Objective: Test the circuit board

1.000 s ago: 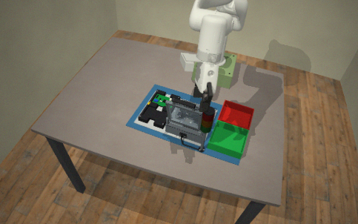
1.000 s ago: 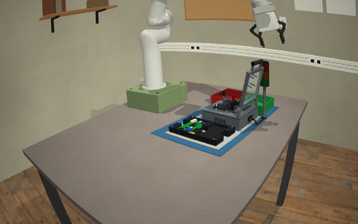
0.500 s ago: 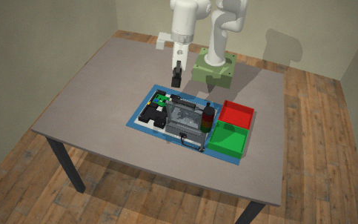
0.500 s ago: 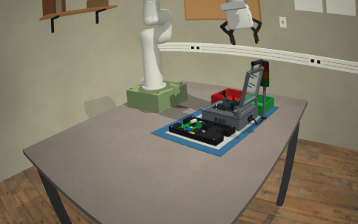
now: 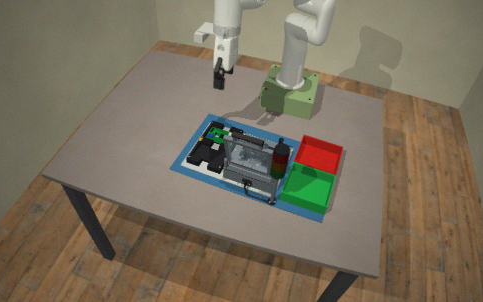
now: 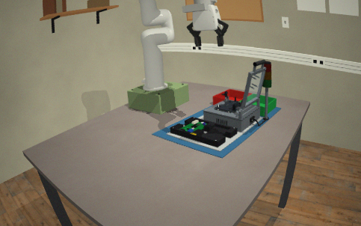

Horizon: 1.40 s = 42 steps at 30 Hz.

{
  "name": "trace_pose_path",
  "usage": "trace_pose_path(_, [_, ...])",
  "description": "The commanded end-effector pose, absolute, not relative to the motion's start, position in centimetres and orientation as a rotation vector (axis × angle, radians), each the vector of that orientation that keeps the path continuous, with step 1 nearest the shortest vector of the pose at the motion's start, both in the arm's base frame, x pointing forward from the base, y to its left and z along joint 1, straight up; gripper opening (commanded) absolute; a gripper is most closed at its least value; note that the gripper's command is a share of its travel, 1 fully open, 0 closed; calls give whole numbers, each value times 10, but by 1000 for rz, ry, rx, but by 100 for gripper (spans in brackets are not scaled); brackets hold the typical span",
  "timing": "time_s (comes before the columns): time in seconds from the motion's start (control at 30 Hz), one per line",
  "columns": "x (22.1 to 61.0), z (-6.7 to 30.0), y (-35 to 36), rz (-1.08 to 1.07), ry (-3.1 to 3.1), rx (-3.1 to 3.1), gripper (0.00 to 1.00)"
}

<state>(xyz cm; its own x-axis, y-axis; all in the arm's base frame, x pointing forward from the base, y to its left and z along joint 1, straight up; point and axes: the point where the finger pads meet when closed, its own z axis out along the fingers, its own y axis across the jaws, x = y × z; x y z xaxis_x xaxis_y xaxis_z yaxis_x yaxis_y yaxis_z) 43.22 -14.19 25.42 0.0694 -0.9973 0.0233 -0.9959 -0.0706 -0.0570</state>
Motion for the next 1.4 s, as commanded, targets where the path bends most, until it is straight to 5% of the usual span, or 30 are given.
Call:
trace_pose_path(0.0, [394,252,-161,-51,2201,-2222,100])
trace_pose_path(0.2, [361,246,-172,-10,2269,-2169,100])
trace_pose_path(1.37, [362,246,-172,-9,2269,-2169,100])
